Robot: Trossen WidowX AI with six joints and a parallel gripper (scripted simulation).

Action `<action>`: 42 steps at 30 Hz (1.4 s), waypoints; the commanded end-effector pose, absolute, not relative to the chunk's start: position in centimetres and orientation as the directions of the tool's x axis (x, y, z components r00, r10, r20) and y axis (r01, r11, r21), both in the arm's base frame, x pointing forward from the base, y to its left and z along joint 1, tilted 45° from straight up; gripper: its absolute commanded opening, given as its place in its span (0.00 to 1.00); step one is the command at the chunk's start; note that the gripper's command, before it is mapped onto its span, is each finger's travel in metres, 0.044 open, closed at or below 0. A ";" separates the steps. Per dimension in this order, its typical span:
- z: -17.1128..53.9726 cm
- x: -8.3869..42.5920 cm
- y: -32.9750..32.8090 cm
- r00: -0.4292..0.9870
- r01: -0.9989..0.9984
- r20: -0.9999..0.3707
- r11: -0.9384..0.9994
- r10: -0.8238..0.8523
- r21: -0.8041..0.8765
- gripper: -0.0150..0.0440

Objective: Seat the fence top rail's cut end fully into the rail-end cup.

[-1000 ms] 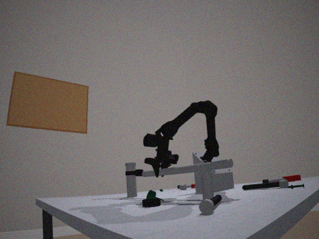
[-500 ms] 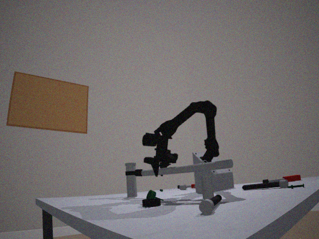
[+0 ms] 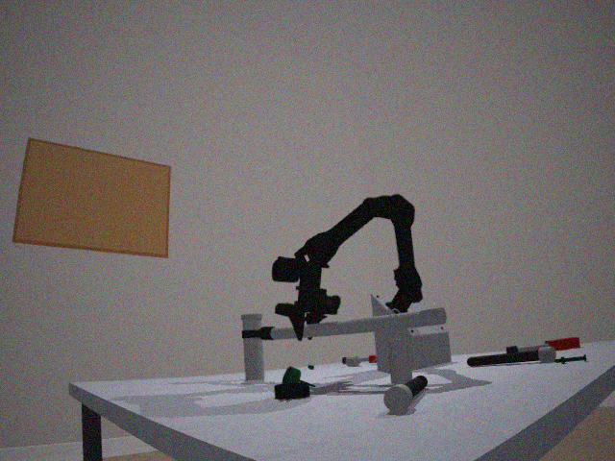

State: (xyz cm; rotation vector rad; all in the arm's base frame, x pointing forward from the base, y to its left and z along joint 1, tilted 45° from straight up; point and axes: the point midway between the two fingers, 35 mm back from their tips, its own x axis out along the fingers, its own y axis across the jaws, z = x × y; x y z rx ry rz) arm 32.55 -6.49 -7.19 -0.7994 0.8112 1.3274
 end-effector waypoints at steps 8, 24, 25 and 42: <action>-8.3 32.5 -7.9 0.072 -0.996 -0.870 0.077 0.488 -0.039 0.25; -8.3 32.5 -7.9 0.072 -0.996 -0.870 0.077 0.488 -0.039 0.25; -8.3 32.5 -7.9 0.072 -0.996 -0.870 0.077 0.488 -0.039 0.25; -8.3 32.5 -7.9 0.072 -0.996 -0.870 0.077 0.488 -0.039 0.25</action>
